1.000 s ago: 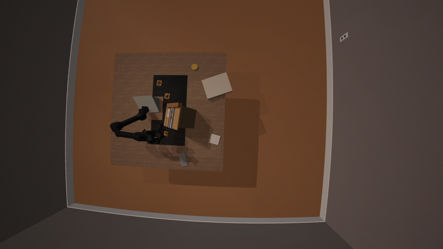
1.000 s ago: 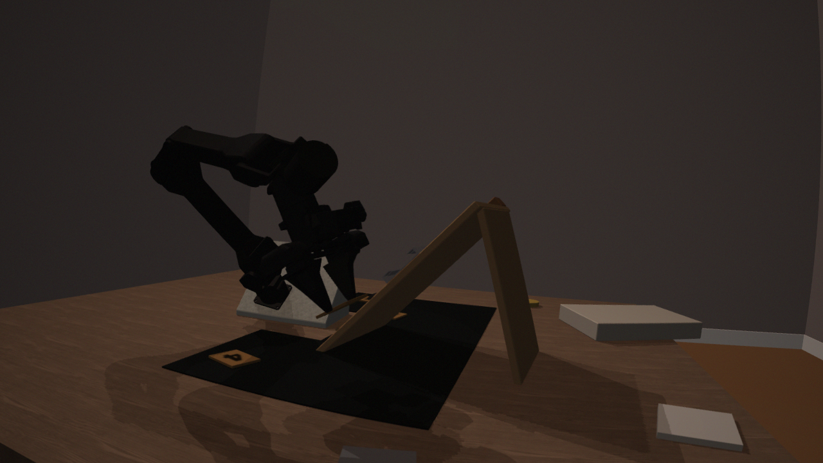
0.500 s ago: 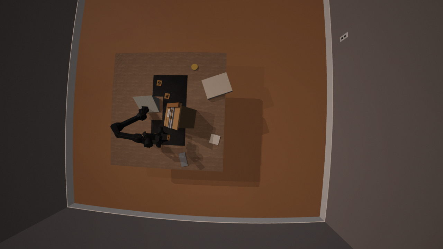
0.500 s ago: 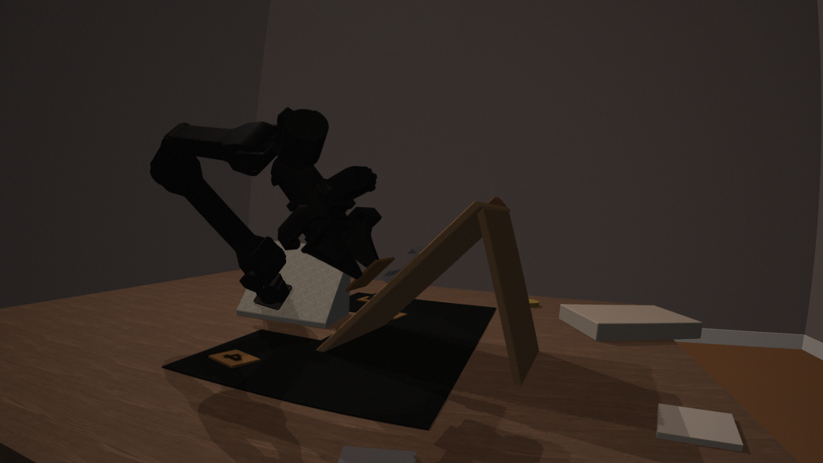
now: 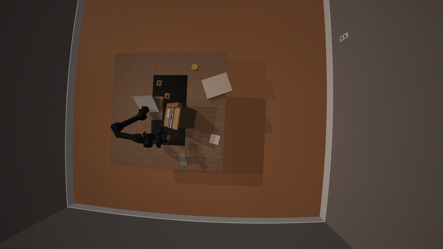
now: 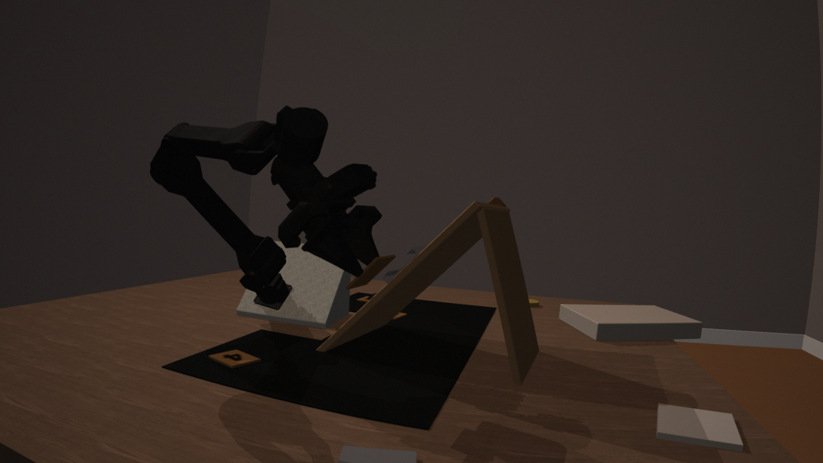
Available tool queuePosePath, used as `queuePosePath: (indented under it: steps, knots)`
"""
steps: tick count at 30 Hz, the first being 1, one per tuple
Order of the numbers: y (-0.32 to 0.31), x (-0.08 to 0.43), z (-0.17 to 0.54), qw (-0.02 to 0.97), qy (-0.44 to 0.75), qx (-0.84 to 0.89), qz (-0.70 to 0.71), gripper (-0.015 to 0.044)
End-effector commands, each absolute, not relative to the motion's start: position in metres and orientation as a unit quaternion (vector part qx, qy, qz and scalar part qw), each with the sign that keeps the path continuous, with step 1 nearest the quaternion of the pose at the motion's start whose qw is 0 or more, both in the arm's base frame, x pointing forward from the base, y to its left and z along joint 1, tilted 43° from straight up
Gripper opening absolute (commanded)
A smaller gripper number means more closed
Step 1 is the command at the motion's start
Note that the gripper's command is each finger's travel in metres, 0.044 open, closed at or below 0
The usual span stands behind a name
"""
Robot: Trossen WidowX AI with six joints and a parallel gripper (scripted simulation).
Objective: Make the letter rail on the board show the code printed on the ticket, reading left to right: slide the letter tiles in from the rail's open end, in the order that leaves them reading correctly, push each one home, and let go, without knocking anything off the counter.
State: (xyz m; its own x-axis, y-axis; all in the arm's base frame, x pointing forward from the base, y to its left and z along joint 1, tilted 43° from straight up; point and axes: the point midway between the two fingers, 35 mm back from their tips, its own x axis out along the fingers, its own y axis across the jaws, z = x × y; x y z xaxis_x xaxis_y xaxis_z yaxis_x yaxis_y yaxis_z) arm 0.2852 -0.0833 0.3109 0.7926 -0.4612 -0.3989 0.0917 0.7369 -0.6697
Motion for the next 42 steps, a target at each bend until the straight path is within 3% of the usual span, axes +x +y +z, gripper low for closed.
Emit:
queuePosePath:
  steps: [1,42]
  knots:
    - [-0.083,0.286,0.311,0.888,0.28,-0.33,-0.153,0.0]
    - [-0.068,0.287,0.297,0.888,0.281,-0.33,-0.153,0.0]
